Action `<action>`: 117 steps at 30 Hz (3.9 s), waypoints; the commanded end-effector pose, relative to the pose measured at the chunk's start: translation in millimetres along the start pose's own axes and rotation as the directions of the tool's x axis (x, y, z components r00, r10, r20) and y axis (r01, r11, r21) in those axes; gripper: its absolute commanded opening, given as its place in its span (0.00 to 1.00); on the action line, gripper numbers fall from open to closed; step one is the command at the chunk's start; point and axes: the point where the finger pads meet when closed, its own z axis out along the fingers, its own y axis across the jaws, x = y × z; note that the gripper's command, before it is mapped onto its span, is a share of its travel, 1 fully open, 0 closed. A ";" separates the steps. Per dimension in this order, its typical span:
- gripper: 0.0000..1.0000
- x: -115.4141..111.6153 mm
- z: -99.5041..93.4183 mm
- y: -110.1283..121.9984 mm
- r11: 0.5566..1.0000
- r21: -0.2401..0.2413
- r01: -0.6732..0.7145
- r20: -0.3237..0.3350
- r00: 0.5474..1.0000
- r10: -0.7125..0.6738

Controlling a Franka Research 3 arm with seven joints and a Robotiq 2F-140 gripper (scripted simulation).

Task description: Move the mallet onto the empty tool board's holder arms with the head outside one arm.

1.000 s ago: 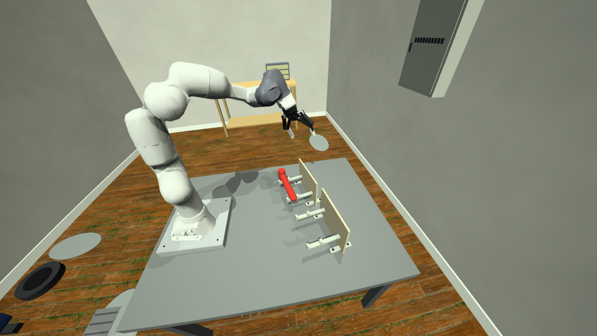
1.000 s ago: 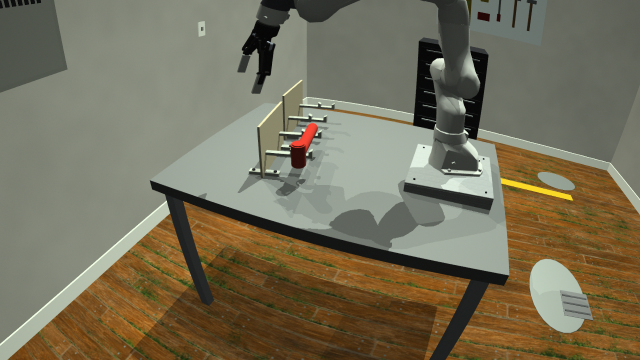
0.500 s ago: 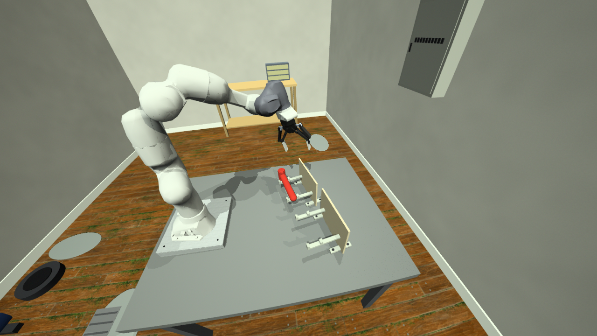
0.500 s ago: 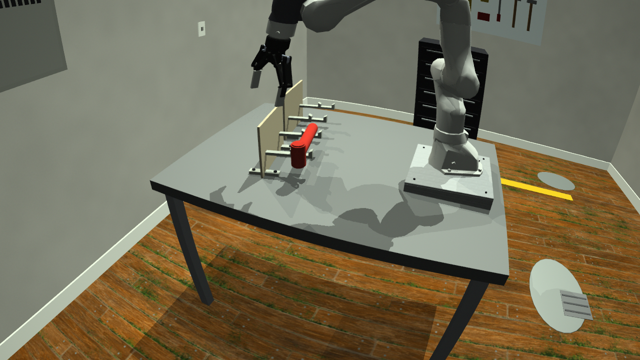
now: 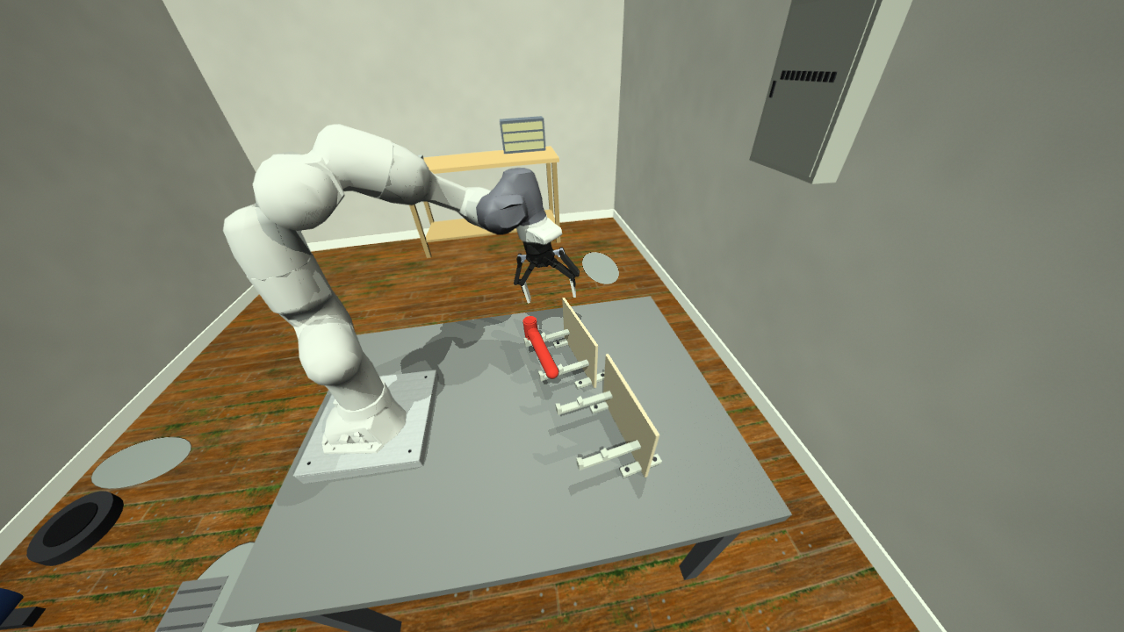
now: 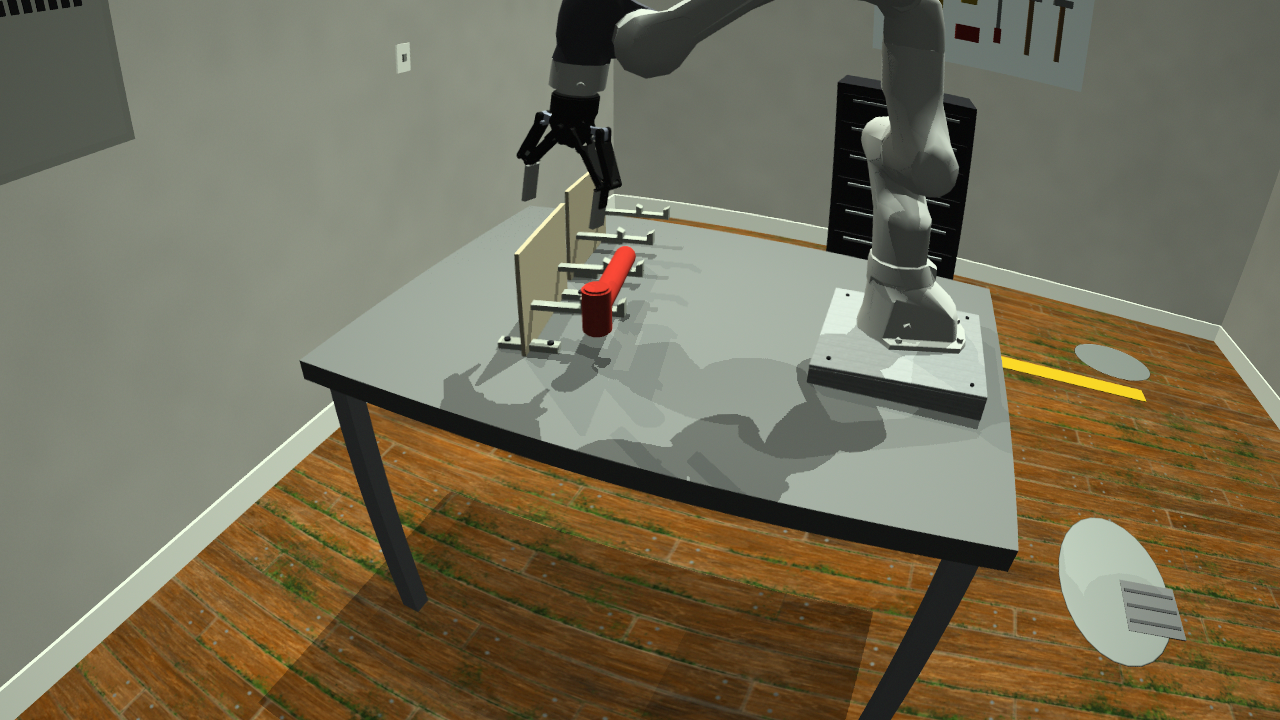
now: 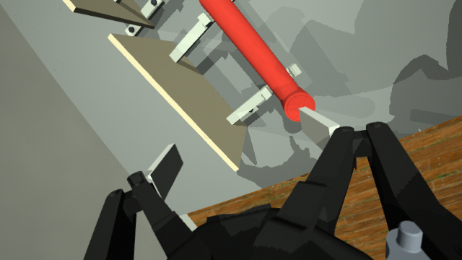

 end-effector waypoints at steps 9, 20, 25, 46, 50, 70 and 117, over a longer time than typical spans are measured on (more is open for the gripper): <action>1.00 29.1 22.9 27.4 0.959 -0.078 0.273 0.008 0.962 -0.273; 1.00 50.3 39.8 51.3 0.911 -0.134 0.391 0.033 0.920 -0.390; 1.00 55.8 44.0 57.8 0.895 -0.147 0.421 0.042 0.907 -0.419; 1.00 55.8 44.0 57.8 0.895 -0.147 0.421 0.042 0.907 -0.419; 1.00 55.8 44.1 57.8 0.895 -0.147 0.421 0.042 0.907 -0.419; 1.00 55.8 49.4 58.3 0.895 -0.147 0.421 0.042 0.907 -0.420; 1.00 57.6 105.9 66.1 0.895 -0.146 0.421 0.041 0.907 -0.420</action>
